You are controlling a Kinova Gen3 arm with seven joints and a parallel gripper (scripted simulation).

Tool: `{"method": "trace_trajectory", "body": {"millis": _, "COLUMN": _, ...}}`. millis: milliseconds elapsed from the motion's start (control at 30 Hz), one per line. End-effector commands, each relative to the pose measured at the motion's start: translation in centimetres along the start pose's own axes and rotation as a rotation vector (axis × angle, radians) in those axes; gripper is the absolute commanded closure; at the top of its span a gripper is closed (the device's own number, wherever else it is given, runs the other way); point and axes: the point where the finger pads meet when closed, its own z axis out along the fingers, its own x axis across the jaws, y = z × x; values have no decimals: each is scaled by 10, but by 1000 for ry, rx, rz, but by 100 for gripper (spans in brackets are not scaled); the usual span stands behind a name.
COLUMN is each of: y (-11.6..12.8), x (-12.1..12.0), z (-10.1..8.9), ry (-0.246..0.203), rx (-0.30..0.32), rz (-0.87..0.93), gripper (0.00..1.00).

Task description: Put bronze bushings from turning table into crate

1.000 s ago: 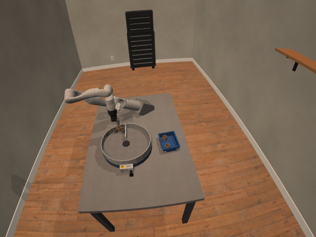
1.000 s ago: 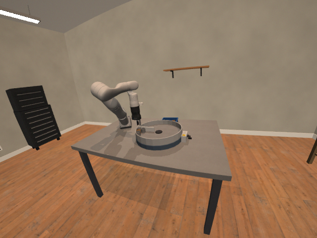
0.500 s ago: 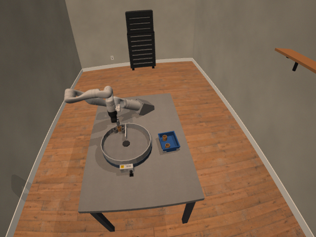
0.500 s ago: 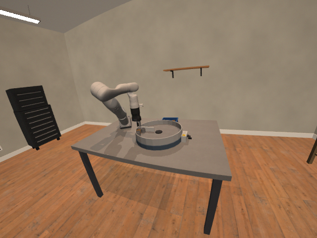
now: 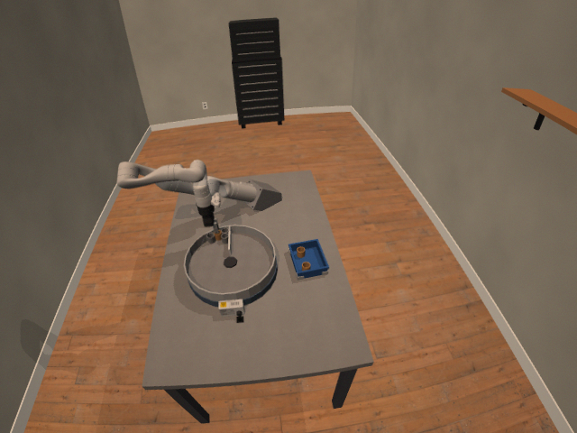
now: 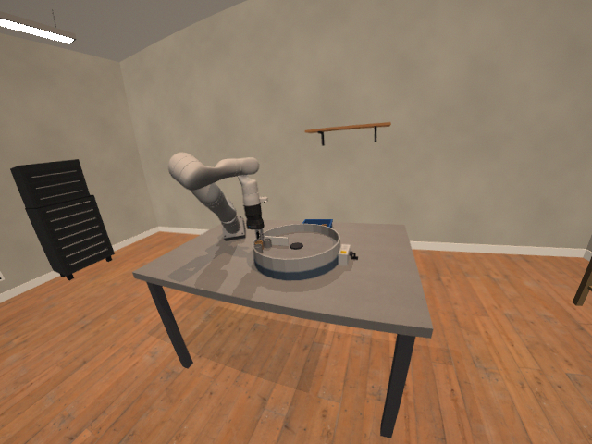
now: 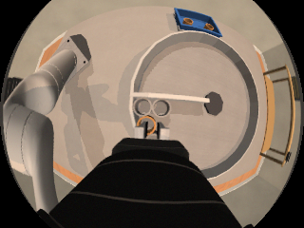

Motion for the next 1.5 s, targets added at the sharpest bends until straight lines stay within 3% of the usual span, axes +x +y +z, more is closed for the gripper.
{"method": "trace_trajectory", "body": {"millis": 0, "y": 0, "x": 0, "z": 0, "ry": 0, "rx": 1, "rz": 0, "gripper": 55}}
{"method": "trace_trajectory", "body": {"millis": 200, "y": 0, "x": 0, "z": 14, "ry": 1, "rx": 3, "rz": 4, "gripper": 55}}
{"method": "trace_trajectory", "body": {"millis": 1467, "y": 0, "x": 0, "z": 28, "ry": 1, "rx": 3, "rz": 4, "gripper": 55}}
